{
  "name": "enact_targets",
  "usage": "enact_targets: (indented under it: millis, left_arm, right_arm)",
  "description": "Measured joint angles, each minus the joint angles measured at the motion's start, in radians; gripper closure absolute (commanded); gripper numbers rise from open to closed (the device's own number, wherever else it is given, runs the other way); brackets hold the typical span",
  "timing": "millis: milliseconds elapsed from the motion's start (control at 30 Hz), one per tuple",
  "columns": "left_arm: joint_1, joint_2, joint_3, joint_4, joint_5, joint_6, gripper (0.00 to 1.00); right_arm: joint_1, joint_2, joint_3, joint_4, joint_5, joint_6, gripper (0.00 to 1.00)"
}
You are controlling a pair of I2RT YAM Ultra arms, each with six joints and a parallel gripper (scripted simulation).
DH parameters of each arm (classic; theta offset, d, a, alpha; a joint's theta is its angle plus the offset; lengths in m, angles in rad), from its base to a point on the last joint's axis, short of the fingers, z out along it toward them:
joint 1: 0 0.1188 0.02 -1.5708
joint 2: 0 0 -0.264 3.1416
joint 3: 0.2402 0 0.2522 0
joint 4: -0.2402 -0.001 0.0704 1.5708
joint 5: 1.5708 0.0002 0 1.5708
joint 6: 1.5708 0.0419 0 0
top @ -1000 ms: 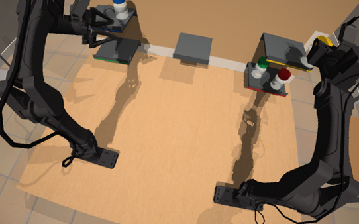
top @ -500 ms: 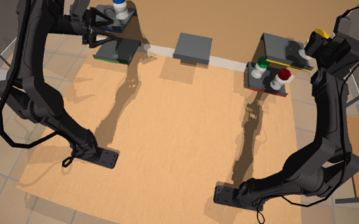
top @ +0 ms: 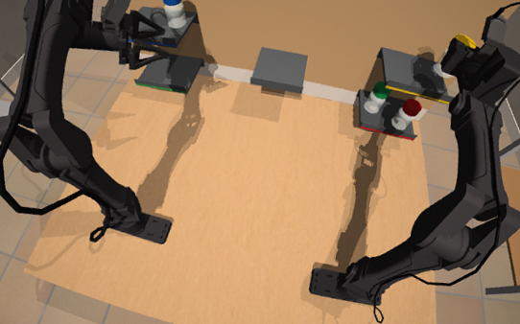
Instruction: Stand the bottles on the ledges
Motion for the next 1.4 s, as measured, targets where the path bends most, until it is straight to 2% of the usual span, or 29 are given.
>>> enact_targets:
  millis: [1100,1400]
  left_arm:
    - [0.0,0.0,0.0,0.0,0.0,0.0,0.13]
    - [0.0,0.0,0.0,0.0,0.0,0.0,0.13]
  right_arm:
    - [0.007,0.024,0.011,0.023,0.005,0.0,0.5]
    - [0.007,0.024,-0.082,0.115,0.005,0.0,0.5]
